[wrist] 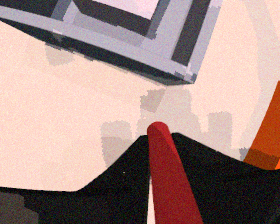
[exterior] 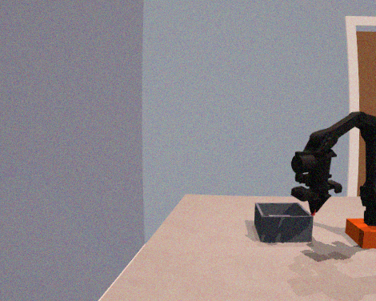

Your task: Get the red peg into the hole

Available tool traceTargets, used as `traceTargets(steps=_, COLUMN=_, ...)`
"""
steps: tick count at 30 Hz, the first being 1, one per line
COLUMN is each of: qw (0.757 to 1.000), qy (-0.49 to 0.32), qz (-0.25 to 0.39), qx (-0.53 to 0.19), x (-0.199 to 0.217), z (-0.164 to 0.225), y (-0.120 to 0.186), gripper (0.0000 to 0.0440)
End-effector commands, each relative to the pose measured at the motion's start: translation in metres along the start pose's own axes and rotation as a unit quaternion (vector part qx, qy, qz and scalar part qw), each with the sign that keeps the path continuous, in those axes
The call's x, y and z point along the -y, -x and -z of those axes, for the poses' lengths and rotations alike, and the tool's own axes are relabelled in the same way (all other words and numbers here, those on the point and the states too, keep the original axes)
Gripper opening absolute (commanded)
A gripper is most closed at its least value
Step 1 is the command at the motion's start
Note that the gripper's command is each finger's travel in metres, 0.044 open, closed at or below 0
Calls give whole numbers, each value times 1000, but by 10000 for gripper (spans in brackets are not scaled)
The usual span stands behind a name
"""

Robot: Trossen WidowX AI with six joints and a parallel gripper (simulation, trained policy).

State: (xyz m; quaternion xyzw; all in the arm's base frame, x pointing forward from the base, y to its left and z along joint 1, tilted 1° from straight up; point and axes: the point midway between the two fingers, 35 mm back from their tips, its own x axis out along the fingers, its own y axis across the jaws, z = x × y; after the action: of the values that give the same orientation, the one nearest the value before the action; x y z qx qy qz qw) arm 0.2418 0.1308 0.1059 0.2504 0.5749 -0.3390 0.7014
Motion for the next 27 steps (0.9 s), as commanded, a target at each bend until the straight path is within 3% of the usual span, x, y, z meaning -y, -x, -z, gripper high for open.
traceTargets(steps=1, qw=1000, qy=-14, qz=-2, qx=9, x=-4, z=-16, y=1, gripper=0)
traceTargets(steps=15, qw=998, qy=-59, qz=-10, qx=30, x=-12, z=-90, y=-14, gripper=0)
traceTargets(steps=27, qw=999, qy=-40, qz=-16, qx=18, x=-12, z=-138, y=-44, gripper=0)
